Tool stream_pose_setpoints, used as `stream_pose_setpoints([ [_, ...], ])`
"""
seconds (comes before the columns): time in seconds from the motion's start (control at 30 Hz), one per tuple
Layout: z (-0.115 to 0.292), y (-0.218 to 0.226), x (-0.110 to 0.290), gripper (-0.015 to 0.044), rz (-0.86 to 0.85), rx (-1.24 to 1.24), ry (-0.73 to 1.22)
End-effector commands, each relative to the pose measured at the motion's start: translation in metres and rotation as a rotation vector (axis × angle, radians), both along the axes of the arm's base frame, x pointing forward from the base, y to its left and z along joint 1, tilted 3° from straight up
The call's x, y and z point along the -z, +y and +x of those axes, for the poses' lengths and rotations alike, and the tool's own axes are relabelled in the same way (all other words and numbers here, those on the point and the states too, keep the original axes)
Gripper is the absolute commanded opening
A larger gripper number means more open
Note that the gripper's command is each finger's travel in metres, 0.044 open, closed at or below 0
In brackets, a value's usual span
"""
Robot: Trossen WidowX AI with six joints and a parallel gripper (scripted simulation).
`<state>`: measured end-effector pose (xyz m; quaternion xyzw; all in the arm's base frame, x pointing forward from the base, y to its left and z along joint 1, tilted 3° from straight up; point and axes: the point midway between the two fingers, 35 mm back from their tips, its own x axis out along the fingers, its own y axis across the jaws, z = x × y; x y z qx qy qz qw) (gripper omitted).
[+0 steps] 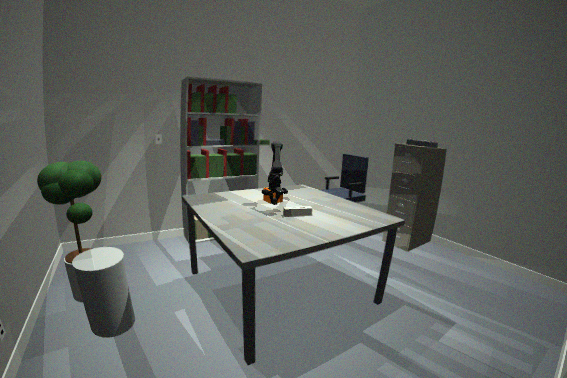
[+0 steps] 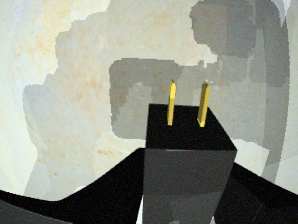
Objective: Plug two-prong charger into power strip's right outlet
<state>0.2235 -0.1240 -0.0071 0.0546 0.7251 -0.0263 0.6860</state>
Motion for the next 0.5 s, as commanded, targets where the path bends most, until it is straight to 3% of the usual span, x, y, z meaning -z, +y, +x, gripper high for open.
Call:
stream_pose_setpoints([
  [0.0, 0.002, 0.001, -0.004, 0.0000, 0.001, 0.002, -0.006],
  [0.47, 0.016, 0.024, 0.007, 0.0000, 0.002, 0.052, -0.008],
])
